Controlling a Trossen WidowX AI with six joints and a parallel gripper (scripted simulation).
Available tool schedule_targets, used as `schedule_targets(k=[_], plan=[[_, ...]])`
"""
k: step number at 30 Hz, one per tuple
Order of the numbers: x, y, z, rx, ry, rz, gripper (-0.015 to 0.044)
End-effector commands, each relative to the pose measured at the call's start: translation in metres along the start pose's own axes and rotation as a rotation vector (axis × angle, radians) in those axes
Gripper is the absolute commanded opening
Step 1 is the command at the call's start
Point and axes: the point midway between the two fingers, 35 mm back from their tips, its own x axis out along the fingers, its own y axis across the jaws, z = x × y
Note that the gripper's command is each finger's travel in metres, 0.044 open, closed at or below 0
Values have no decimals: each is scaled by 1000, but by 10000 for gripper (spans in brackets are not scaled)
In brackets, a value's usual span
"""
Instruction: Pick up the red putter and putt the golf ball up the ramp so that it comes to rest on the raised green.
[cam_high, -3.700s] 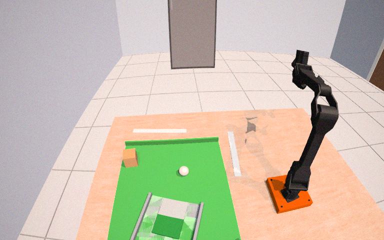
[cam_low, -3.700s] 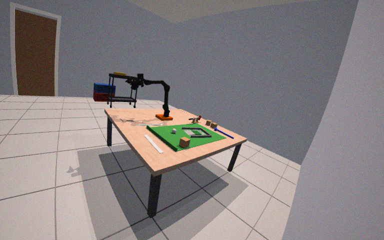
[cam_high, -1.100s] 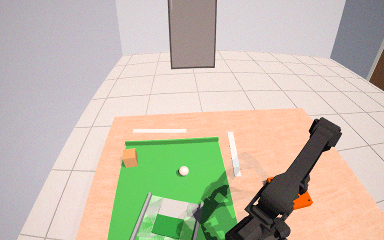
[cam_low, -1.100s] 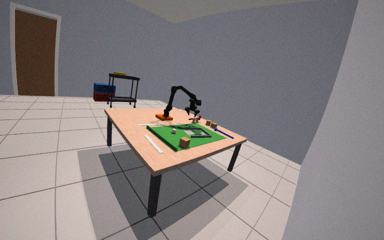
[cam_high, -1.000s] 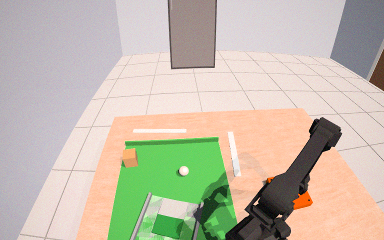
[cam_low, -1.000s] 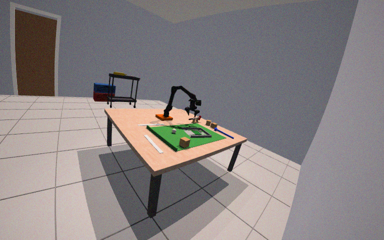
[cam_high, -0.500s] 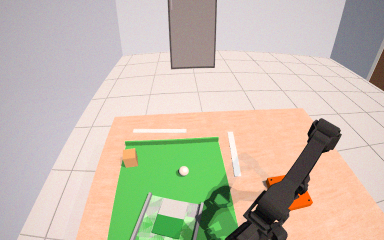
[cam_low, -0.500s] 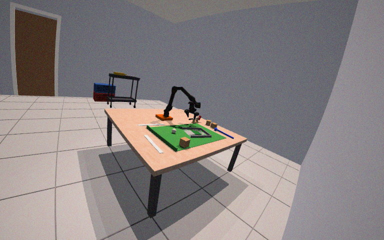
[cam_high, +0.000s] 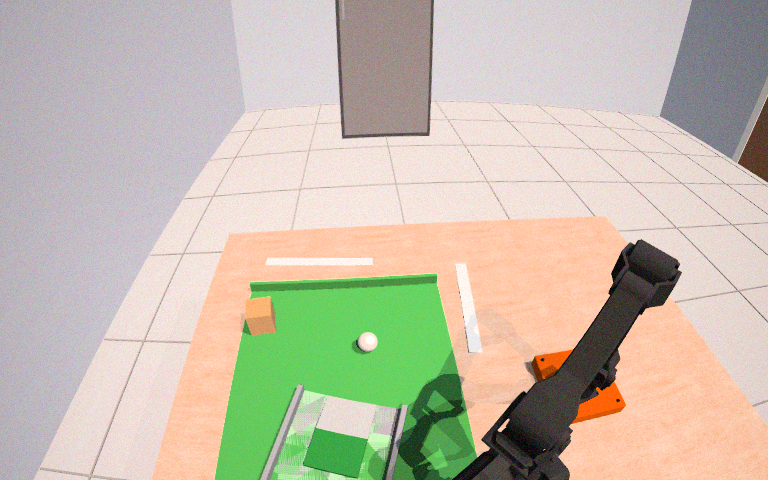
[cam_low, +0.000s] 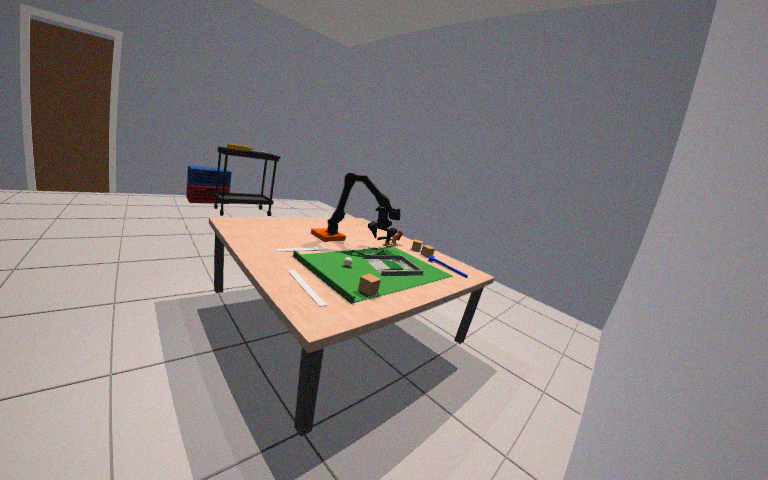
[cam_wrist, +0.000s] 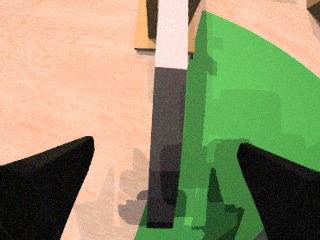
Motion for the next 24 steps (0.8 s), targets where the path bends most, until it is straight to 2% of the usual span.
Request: schedule_targets(k=[1, 12, 24], plan=[[9, 3, -3, 9, 2, 13, 440], [17, 4, -6, 9, 2, 13, 440], [15, 1, -4, 2, 2, 6, 125]])
